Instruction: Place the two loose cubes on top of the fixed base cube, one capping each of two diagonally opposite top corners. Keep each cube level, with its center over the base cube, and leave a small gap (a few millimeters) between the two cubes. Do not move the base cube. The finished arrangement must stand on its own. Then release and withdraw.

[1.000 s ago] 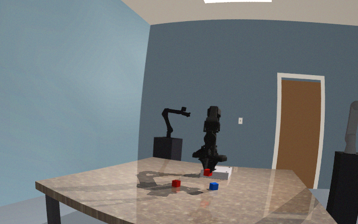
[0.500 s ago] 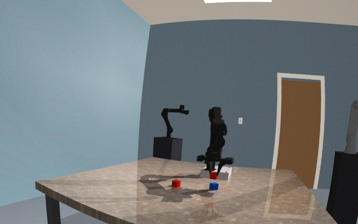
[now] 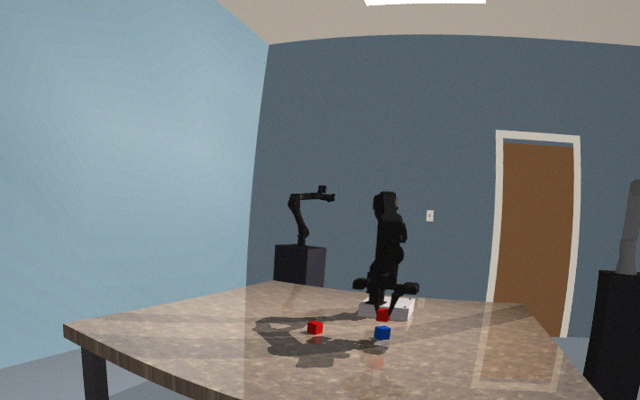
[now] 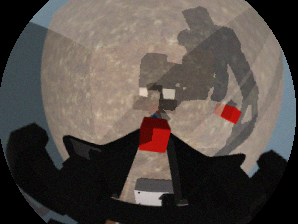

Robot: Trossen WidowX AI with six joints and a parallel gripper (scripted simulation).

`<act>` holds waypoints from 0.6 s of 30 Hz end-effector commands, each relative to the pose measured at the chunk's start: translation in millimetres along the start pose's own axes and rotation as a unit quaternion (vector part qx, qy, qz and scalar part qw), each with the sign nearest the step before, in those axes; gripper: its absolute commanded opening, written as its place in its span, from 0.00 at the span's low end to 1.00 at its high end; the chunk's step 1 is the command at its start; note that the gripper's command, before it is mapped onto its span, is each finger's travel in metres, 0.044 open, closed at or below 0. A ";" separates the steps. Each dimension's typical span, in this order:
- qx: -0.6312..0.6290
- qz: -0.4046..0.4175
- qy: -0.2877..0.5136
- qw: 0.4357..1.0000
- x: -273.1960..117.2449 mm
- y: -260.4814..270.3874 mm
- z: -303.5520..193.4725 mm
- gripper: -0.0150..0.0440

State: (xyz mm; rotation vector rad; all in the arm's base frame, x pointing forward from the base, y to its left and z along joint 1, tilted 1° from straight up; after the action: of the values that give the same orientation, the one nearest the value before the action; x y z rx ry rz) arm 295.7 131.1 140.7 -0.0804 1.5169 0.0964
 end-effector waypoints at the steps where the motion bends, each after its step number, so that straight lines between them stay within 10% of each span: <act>1: -0.004 -0.004 0.003 1.000 9.3 -0.4 -0.5 0.43; 18: -0.006 -0.004 0.003 1.000 25.1 0.3 -0.4 0.43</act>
State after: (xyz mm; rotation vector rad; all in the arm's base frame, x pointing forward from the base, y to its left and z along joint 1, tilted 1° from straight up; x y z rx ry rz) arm 296.8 132.3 117.0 -0.0852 1.5215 0.0983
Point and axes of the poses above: the point midway between the two fingers, 35 mm back from their tips, its own x axis out along the fingers, its own y axis across the jaws, z = x × y, the point moved 6 cm from there along -x, back along the fingers, and after that the axes turned 1 degree about -x, right-handed, at the moved point
